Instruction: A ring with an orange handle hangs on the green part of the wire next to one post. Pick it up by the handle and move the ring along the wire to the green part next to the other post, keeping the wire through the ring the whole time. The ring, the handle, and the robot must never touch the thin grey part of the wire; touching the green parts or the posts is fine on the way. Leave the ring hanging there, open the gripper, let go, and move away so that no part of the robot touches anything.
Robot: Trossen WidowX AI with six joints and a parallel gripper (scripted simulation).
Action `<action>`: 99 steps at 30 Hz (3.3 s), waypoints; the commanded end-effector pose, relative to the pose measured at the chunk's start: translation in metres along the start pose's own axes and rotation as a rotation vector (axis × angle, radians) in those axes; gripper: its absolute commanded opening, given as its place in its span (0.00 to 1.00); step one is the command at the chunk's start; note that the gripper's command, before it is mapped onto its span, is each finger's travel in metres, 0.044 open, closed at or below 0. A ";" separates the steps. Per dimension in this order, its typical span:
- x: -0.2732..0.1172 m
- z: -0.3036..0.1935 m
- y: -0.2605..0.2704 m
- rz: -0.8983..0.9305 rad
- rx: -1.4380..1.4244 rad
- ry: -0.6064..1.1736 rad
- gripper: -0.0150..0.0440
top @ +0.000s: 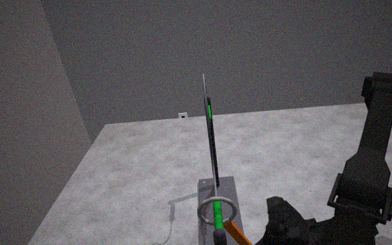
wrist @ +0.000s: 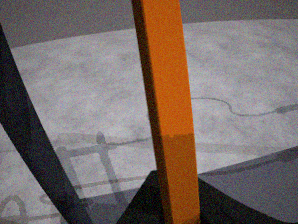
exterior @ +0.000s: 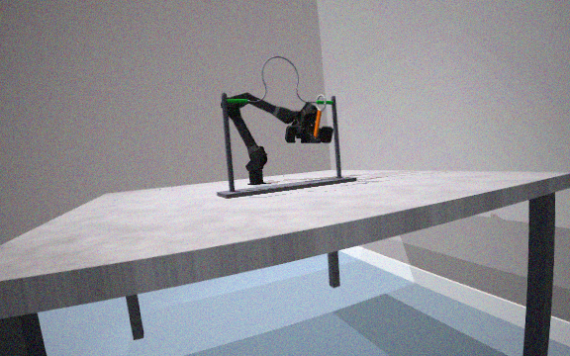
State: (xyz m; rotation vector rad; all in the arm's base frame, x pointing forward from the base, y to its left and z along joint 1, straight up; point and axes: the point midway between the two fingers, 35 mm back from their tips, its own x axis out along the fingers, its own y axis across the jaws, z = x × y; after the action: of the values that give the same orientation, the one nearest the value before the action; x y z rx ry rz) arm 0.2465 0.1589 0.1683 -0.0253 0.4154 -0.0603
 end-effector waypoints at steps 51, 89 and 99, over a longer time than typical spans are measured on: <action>-0.017 -0.017 0.004 -0.003 0.005 0.010 0.53; -0.088 -0.017 0.003 -0.001 0.001 0.010 0.84; -0.093 -0.015 0.002 0.000 0.002 0.003 1.00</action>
State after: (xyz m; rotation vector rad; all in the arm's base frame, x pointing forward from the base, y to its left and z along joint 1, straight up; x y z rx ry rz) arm 0.1568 0.1663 0.1895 -0.0254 0.4251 -0.0610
